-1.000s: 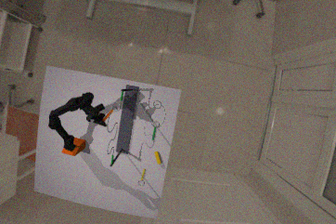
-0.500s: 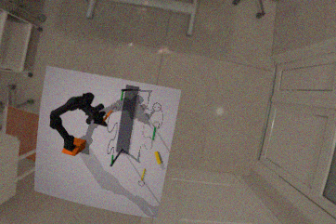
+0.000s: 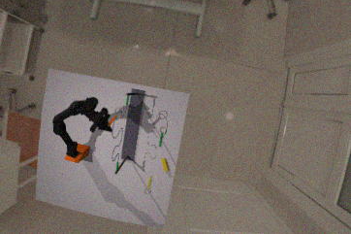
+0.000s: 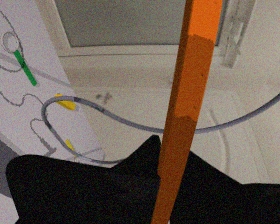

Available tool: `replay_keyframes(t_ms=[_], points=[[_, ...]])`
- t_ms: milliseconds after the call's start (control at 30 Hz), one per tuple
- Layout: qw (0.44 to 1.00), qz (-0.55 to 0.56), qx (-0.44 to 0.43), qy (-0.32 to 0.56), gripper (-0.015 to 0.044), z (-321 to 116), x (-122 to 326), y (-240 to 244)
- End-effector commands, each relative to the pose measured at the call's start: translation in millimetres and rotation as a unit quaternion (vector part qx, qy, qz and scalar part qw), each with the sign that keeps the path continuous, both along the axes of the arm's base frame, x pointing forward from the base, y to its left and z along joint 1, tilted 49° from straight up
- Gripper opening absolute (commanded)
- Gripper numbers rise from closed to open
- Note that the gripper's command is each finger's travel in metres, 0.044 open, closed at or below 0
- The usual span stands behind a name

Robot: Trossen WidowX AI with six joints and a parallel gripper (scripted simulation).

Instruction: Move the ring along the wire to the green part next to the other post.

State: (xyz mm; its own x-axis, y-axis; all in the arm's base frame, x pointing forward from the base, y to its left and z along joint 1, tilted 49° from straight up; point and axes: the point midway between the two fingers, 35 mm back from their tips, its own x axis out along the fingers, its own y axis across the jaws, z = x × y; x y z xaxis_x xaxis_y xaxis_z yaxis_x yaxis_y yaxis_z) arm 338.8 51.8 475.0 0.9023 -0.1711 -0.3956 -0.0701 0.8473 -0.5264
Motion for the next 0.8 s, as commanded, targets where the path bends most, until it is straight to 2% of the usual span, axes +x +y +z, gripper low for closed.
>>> replay_keyframes(t_ms=[0,767], points=[[1.0,0.001,0.026,0.0,-0.015,1.3,-0.3,0.8],[0.985,0.012,0.17,0.016,-0.015,-2.6,-0.4,9.4]])
